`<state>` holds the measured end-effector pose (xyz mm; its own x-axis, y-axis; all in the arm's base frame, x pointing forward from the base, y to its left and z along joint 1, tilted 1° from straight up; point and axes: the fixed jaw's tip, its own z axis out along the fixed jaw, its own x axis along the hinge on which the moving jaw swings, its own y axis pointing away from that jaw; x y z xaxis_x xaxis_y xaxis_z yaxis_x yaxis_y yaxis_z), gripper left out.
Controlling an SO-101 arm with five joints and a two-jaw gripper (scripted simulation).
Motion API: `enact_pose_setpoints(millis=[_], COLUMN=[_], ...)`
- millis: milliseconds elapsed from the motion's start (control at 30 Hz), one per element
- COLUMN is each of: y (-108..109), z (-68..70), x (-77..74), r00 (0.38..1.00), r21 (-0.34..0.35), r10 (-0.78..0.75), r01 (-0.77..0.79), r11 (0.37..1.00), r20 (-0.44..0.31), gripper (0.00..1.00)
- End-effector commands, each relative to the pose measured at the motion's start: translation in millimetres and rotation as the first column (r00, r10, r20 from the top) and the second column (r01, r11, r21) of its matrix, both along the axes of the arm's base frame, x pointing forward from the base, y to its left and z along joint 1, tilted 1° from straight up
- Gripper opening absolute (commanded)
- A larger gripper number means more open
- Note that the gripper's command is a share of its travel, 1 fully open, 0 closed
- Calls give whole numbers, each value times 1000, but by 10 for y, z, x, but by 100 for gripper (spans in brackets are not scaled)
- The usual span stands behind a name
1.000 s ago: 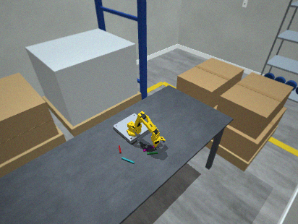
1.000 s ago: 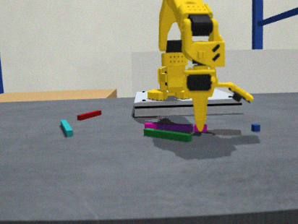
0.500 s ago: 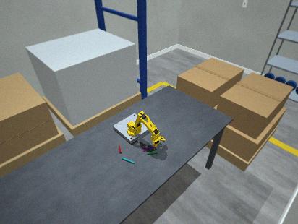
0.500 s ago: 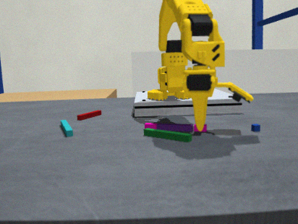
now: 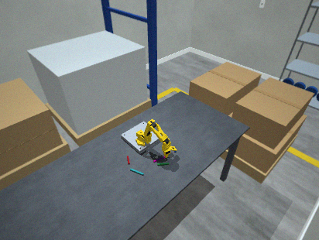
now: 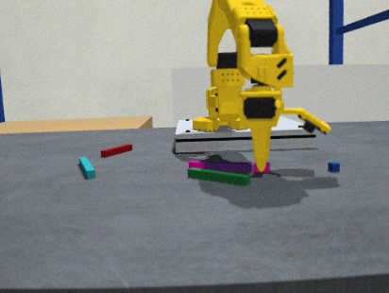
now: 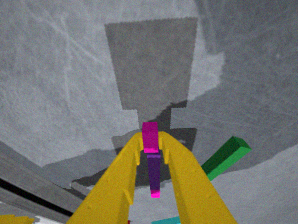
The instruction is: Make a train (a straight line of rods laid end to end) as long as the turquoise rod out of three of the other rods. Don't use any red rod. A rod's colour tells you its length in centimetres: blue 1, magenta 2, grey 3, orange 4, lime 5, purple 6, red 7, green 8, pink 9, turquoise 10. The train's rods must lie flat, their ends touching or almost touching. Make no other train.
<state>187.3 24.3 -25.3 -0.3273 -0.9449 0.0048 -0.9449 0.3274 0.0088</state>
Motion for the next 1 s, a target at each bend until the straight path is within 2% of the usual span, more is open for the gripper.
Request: enact_pose_setpoints(millis=[0,967], y=[-21,-42], z=[-10,10], x=[-31,-7], r00=[1000,1000], r21=[-1,1], r10=[-6,-3], r01=[6,3], r11=[1000,1000], r20=[-10,1], gripper=[0,0])
